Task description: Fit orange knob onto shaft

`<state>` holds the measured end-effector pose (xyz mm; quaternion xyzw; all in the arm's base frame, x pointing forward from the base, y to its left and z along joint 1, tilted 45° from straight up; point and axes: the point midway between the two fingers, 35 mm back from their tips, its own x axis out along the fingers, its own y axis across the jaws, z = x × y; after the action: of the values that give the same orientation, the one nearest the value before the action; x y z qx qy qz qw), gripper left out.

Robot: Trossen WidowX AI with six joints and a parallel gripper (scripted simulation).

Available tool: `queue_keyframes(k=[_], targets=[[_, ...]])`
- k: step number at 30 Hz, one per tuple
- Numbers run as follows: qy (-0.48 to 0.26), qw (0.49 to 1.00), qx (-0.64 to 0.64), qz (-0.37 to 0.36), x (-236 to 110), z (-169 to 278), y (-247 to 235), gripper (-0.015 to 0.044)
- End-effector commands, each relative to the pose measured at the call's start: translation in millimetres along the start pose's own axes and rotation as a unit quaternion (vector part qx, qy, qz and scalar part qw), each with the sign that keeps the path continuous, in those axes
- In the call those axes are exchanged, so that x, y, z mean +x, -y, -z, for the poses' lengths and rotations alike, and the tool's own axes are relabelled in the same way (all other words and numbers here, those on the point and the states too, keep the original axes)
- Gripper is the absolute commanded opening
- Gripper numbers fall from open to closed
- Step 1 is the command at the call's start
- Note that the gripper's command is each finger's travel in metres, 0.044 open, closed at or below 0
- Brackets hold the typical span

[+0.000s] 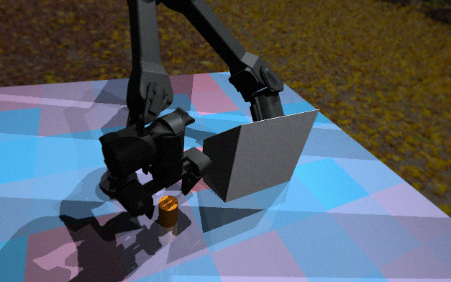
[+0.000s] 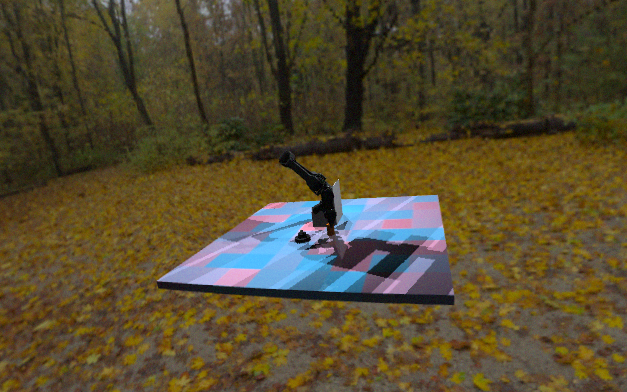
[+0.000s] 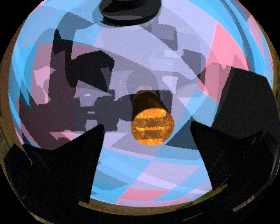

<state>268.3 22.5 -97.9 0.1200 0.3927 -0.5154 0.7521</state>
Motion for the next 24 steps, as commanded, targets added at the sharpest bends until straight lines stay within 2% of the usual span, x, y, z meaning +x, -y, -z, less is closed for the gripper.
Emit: queue_keyframes(k=[1, 24], targets=[[0.002, 1.0, -0.002, 0.0, 6.4, -0.4, 0.0, 0.044], [0.004, 1.0, -0.002, 0.001, 43.2, -1.5, 2.7, 0.044]])
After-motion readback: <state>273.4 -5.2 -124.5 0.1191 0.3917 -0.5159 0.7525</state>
